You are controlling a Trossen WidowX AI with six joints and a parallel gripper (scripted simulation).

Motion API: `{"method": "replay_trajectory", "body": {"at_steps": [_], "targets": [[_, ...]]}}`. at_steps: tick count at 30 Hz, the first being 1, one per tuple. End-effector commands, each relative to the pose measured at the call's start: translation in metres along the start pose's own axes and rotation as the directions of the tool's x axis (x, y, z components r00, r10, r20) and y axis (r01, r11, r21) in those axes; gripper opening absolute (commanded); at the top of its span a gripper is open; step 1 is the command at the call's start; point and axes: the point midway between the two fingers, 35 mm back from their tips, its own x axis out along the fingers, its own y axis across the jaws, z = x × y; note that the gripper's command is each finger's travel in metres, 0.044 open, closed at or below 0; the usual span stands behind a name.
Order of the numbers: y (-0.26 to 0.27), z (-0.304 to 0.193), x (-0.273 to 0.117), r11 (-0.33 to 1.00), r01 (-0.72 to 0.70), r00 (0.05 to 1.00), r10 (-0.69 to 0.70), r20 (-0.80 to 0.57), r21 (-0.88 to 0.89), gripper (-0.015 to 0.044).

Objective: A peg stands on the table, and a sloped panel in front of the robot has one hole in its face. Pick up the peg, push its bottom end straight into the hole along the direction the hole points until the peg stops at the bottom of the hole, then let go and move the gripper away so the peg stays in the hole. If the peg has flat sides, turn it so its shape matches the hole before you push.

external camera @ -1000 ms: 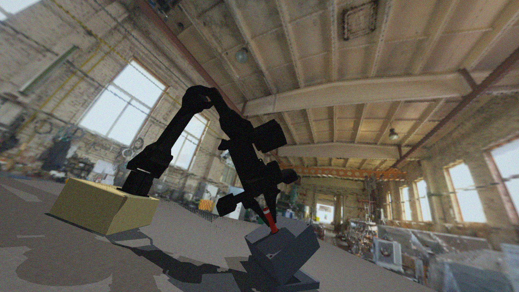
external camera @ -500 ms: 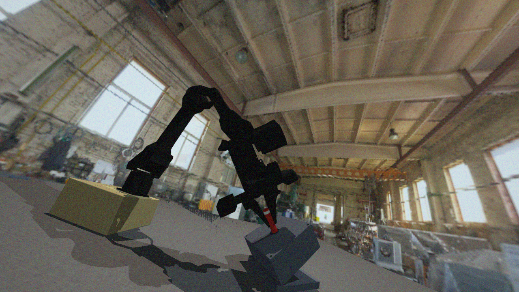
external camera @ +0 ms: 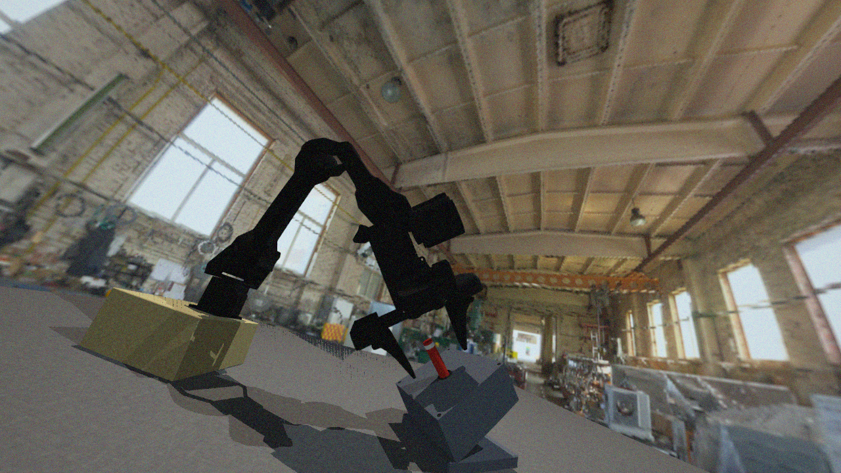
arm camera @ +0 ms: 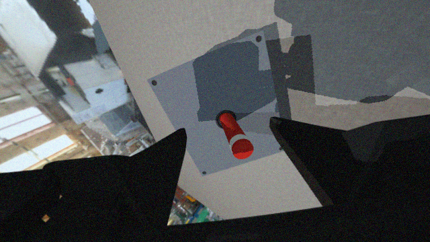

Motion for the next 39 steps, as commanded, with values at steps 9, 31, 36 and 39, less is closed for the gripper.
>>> {"method": "replay_trajectory", "body": {"at_steps": [9, 31, 36, 39], "targets": [[0.002, 0.003, -0.021, 1.0, 0.003, 1.0, -0.003, 0.001, -0.001, 0.044], [0.004, 0.006, -0.065, 1.0, 0.011, 1.0, -0.011, 0.003, 0.003, 0.044], [0.004, 0.006, -0.076, 1.0, 0.012, 1.0, -0.012, 0.003, 0.004, 0.044], [0.004, 0.006, -0.082, 1.0, 0.013, 1.0, -0.013, 0.003, 0.004, 0.044]]}}
